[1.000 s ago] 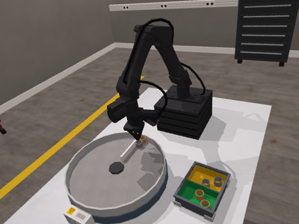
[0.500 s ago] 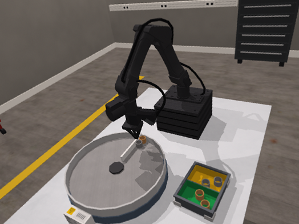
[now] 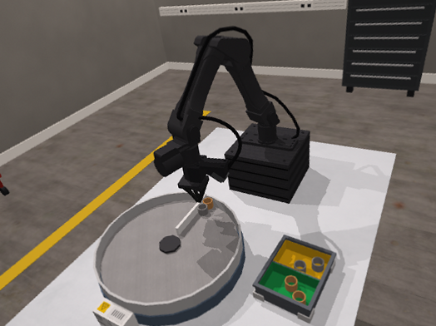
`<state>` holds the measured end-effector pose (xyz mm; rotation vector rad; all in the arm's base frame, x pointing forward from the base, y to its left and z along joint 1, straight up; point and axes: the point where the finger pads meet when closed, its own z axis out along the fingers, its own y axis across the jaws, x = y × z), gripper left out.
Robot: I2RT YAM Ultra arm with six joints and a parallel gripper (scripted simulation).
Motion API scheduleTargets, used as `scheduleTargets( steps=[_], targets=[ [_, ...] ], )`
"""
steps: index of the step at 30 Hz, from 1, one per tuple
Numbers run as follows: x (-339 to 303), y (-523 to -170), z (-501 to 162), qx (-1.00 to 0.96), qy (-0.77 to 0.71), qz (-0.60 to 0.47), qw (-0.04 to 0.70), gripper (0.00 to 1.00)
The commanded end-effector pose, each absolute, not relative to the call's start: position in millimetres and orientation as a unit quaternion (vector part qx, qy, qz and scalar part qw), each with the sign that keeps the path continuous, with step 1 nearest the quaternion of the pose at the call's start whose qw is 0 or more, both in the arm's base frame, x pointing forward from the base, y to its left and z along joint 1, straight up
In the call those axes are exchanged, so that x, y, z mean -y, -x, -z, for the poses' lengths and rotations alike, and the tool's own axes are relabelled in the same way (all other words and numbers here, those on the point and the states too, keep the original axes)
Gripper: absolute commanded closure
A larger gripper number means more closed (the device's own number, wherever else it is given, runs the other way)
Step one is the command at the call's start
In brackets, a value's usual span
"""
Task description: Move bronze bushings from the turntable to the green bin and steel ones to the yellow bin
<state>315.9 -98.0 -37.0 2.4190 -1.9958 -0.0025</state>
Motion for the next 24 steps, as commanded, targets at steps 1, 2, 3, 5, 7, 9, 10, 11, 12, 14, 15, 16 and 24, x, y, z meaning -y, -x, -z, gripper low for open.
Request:
scheduleTargets(
  steps=[1,2,3,5,7,9,10,11,12,14,15,16,24],
  targets=[
    [96.6,-317.2,28.5,0.634,-0.773,-0.007,-0.007,0.88],
    [96.6,-317.2,28.5,0.634,-0.773,-0.007,-0.007,0.88],
    [96.6,-317.2,28.5,0.634,-0.773,-0.007,-0.007,0.88],
    [96.6,-317.2,28.5,0.634,-0.773,-0.007,-0.007,0.88],
    [96.6,-317.2,28.5,0.634,-0.773,-0.007,-0.007,0.88],
    [96.6,-317.2,28.5,0.634,-0.773,-0.007,-0.007,0.88],
    [96.6,-317.2,28.5,0.634,-0.773,-0.007,-0.007,0.88],
    [96.6,-317.2,28.5,0.634,-0.773,-0.007,-0.007,0.88],
    [96.6,-317.2,28.5,0.634,-0.773,-0.007,-0.007,0.88],
    [96.6,-317.2,28.5,0.634,-0.773,-0.007,-0.007,0.88],
    [96.6,-317.2,28.5,0.634,-0.773,-0.007,-0.007,0.88],
    [96.6,-317.2,28.5,0.634,-0.773,-0.007,-0.007,0.88],
    [98.0,-326.7,22.8,0.634,-0.773,-0.017,-0.011,0.88]
  ],
)
